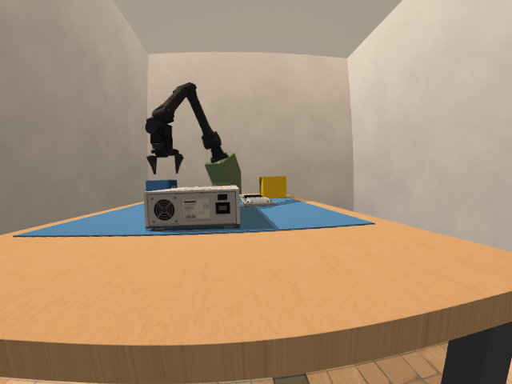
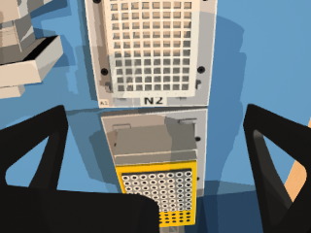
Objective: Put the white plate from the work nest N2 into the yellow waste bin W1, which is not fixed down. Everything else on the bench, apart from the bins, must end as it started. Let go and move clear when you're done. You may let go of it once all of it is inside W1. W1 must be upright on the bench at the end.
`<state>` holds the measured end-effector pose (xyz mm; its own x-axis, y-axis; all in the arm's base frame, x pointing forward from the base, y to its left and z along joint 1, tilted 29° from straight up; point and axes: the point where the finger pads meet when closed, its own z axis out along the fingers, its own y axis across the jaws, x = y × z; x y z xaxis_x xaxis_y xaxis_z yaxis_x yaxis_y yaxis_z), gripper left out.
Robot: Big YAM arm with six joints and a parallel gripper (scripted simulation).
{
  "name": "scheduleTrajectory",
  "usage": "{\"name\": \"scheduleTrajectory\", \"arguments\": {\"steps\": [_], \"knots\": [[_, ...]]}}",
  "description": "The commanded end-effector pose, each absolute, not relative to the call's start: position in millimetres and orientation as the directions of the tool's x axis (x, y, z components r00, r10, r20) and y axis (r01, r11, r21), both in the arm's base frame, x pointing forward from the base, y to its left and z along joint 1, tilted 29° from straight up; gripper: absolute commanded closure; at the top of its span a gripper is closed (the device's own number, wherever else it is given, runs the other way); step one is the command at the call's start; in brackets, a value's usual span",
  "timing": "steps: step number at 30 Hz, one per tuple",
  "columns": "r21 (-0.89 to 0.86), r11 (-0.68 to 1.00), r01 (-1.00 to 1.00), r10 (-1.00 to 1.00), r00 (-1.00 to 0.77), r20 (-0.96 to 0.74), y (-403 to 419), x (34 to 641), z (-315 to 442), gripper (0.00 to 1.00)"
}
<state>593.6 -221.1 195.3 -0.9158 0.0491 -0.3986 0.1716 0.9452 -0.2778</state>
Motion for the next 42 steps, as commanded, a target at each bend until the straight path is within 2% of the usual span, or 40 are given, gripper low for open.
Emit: {"name": "scheduleTrajectory", "arguments": {"steps": [1,42], "knots": [[-0.284,0.949,0.138,0.012,-0.913,-0.407,-212.8,611.1,206.9,0.0],[-0.287,0.943,0.171,0.034,-0.904,-0.426,-243.4,623.2,175.3,0.0]]}}
